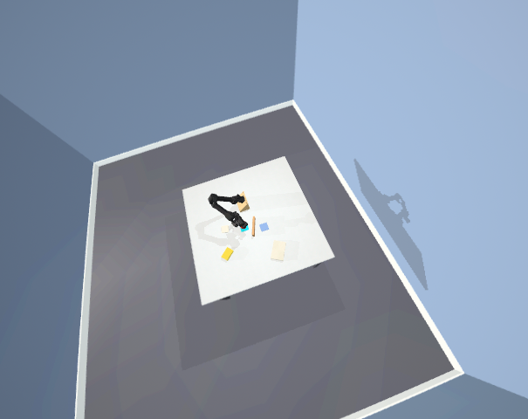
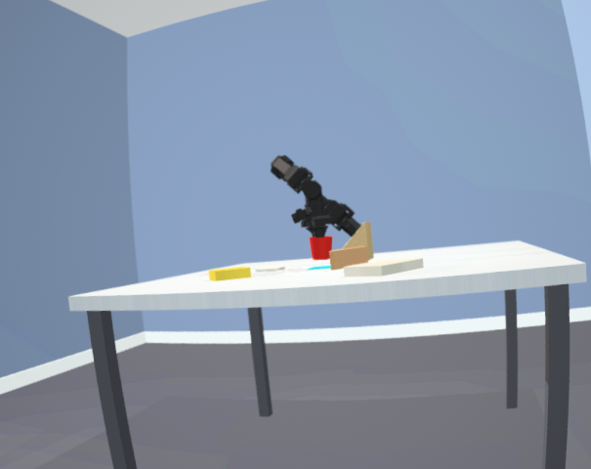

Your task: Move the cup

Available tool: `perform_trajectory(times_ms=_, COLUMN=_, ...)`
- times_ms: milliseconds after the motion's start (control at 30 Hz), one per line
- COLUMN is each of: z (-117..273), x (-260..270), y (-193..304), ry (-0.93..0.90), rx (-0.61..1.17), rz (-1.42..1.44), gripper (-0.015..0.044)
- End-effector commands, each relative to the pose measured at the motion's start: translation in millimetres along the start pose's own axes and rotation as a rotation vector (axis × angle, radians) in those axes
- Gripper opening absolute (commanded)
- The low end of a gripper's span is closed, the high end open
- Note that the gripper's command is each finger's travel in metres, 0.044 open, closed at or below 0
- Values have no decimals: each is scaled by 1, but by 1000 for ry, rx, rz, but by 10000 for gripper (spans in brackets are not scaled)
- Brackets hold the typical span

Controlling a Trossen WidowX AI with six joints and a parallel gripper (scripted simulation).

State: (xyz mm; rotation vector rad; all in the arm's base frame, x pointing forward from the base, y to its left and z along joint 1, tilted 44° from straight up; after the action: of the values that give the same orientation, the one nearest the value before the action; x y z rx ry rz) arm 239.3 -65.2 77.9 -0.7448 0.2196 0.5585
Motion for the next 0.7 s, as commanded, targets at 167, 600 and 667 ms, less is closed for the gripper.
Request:
perform_trajectory(times_ms=167, z=-13, x=-2, y=0, ry=4, rx=-5, rz=6, gripper=0)
perform_trajectory(times_ms=600, z=-20, x=-2, y=0, ry=3, rx=-2, rz=0, gripper=0)
perform_trajectory(times_ms=667, z=-20, x=-2, y=0, ry=3, rx=-2, rz=0, gripper=0)
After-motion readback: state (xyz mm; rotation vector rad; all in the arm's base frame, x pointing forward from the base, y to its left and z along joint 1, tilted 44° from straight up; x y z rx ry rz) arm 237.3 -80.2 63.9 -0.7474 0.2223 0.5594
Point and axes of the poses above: the point midway between the two fingers, 35 mm back from their tips, its own z axis back along the fingers, its own x axis across the jaws, y = z × x, the point moved 1 cm from there along z, back along the fingers, and after that the axes turned 6 degrees about z, right-handed, at the moved point
